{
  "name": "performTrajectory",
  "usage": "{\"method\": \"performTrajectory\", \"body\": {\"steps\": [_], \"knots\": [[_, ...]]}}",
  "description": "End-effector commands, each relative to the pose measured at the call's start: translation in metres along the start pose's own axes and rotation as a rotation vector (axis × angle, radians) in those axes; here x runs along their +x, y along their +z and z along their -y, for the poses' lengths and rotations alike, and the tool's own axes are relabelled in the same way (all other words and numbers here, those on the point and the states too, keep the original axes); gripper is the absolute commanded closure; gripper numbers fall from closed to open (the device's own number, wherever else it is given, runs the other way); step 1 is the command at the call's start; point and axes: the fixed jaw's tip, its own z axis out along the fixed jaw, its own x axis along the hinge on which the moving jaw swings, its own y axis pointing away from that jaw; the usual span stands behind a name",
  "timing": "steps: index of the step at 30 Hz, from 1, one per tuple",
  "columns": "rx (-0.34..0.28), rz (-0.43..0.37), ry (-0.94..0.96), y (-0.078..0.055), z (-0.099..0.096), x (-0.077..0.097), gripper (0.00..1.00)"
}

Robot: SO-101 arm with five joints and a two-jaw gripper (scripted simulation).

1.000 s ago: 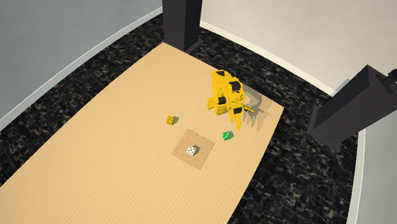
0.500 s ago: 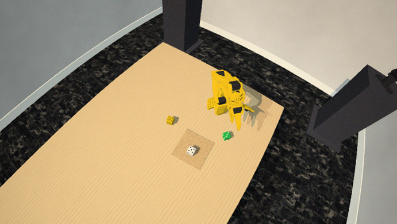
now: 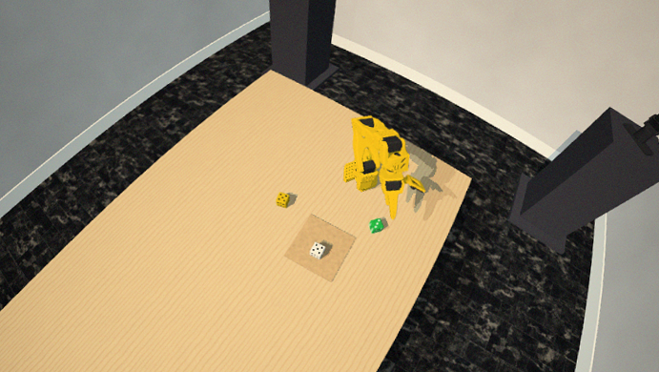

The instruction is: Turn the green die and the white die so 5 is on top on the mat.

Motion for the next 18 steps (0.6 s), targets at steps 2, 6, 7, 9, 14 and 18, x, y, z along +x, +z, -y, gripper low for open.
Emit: {"method": "performTrajectory", "body": {"steps": [2,6,7,9,14,18], "knots": [[-0.011,0.005,0.153,-0.002,0.004,-0.005,0.65],[-0.024,0.001,0.224,-0.001,0.005,-0.007,0.65],[-0.031,-0.002,0.261,-0.001,0.005,-0.008,0.65],[-0.045,-0.008,0.336,0.000,0.006,-0.009,0.65],[-0.080,-0.029,0.532,0.003,0.007,-0.014,0.65],[-0.104,-0.052,0.687,0.006,0.009,-0.017,0.65]]}}
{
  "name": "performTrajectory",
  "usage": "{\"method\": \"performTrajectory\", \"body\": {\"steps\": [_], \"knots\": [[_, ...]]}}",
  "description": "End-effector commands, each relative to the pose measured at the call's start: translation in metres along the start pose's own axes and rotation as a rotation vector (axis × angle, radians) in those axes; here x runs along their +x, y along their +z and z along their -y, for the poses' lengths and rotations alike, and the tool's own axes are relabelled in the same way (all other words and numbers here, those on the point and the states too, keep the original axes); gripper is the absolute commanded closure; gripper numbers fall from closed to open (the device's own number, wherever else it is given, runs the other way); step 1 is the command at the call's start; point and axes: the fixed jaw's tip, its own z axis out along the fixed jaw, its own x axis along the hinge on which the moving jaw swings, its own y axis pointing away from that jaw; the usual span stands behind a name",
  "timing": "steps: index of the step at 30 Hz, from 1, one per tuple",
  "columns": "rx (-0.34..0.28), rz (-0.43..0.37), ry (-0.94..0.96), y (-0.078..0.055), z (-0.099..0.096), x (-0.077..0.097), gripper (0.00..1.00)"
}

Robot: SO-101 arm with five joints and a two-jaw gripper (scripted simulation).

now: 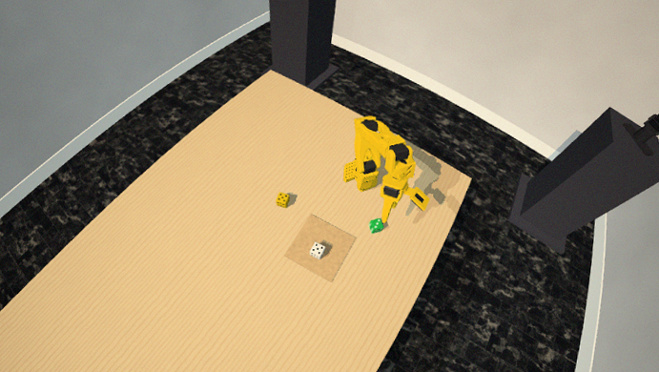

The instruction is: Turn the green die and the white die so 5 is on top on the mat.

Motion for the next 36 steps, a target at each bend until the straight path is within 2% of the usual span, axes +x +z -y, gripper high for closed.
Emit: {"method": "performTrajectory", "body": {"steps": [1,20,36], "knots": [[-0.011,-0.004,0.156,-0.002,0.001,-0.007,0.65],[-0.049,-0.094,0.639,0.007,0.000,-0.018,0.65],[-0.051,-0.114,0.729,0.009,0.000,-0.020,0.65]]}}
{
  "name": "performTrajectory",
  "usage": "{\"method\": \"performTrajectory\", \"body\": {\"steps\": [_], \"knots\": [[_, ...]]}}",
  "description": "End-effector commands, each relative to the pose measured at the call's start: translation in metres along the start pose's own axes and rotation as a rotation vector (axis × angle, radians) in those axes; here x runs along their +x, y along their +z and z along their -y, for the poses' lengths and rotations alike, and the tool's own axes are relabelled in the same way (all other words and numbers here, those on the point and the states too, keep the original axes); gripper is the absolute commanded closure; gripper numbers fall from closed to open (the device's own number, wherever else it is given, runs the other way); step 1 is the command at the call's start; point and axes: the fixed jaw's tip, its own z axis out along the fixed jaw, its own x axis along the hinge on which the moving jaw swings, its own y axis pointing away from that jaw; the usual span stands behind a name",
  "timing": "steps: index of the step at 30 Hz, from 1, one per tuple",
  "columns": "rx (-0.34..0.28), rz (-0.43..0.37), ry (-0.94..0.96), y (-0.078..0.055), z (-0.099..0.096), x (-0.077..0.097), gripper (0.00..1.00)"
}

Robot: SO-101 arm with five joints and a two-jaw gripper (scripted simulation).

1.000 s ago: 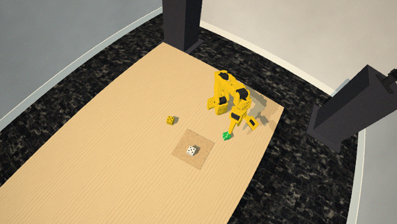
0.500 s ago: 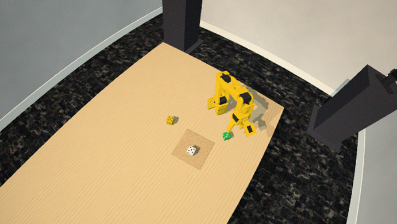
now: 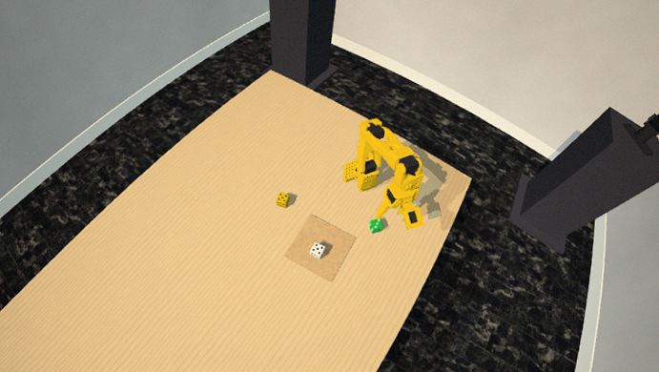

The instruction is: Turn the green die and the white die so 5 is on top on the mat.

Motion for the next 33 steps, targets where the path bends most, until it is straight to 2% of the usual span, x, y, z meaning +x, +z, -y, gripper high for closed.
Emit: {"method": "performTrajectory", "body": {"steps": [1,6,10,18,20,27,33], "knots": [[-0.006,0.026,0.006,-0.005,-0.002,-0.003,0.65],[-0.005,0.022,0.006,-0.004,-0.002,-0.003,0.65],[-0.001,-0.017,0.006,0.002,-0.002,-0.002,0.65],[0.023,-0.222,0.005,0.031,-0.001,0.008,0.65],[0.023,-0.222,0.005,0.031,-0.001,0.008,0.65],[0.045,-0.410,0.005,0.056,0.001,0.023,0.65],[0.052,-0.469,0.005,0.063,0.002,0.028,0.65]]}}
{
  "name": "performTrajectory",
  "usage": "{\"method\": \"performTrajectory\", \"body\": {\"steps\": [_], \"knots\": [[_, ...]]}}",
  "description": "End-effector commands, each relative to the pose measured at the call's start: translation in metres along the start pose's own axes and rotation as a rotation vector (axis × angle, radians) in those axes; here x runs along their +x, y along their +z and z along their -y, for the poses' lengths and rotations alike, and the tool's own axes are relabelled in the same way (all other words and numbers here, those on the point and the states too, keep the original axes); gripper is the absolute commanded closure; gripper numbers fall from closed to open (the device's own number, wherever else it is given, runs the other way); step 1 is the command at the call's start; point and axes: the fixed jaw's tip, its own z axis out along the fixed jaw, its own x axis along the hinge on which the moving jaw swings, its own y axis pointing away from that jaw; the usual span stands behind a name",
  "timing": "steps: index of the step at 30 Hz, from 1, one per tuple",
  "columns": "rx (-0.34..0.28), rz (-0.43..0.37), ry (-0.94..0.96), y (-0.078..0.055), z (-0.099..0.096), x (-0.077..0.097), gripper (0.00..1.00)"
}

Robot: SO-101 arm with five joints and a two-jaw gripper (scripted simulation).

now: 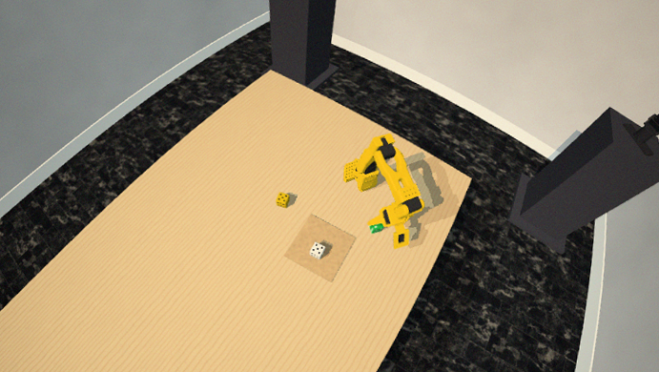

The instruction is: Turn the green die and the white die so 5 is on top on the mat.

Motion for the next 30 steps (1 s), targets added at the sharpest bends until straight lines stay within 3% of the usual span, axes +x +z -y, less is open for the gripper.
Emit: {"method": "performTrajectory", "body": {"steps": [1,30], "knots": [[-0.001,0.018,0.002,-0.0035,-0.0017,-0.0028,0.65],[0.001,-0.003,0.009,-0.0012,-0.0017,-0.0039,0.65]]}}
